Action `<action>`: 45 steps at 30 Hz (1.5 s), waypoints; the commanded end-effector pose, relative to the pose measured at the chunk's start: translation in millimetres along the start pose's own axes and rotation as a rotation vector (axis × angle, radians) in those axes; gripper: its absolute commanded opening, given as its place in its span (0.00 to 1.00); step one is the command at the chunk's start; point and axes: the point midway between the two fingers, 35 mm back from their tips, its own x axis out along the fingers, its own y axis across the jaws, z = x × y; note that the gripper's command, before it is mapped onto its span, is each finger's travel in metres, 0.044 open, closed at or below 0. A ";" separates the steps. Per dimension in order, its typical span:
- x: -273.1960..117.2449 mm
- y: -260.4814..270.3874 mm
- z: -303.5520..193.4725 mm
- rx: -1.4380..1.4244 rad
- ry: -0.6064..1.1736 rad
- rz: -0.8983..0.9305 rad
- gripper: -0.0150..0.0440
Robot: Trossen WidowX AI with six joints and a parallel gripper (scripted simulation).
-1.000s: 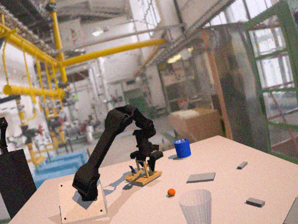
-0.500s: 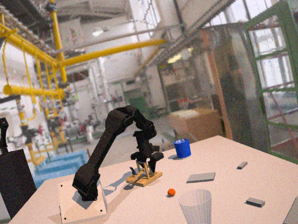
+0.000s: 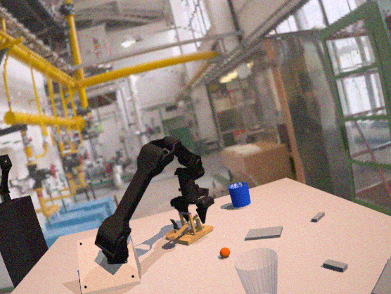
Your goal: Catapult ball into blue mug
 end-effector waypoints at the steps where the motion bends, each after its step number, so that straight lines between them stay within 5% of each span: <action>1: -60.2 2.5 3.6 0.006 -0.029 0.007 1.00; 4: -85.0 2.6 -0.4 0.005 -0.028 0.007 1.00; 18: -81.0 1.6 -1.3 0.001 -0.034 0.002 1.00; 24: -35.8 1.7 0.6 0.001 -0.034 0.001 1.00; 45: -8.8 2.0 2.3 0.001 -0.034 0.000 1.00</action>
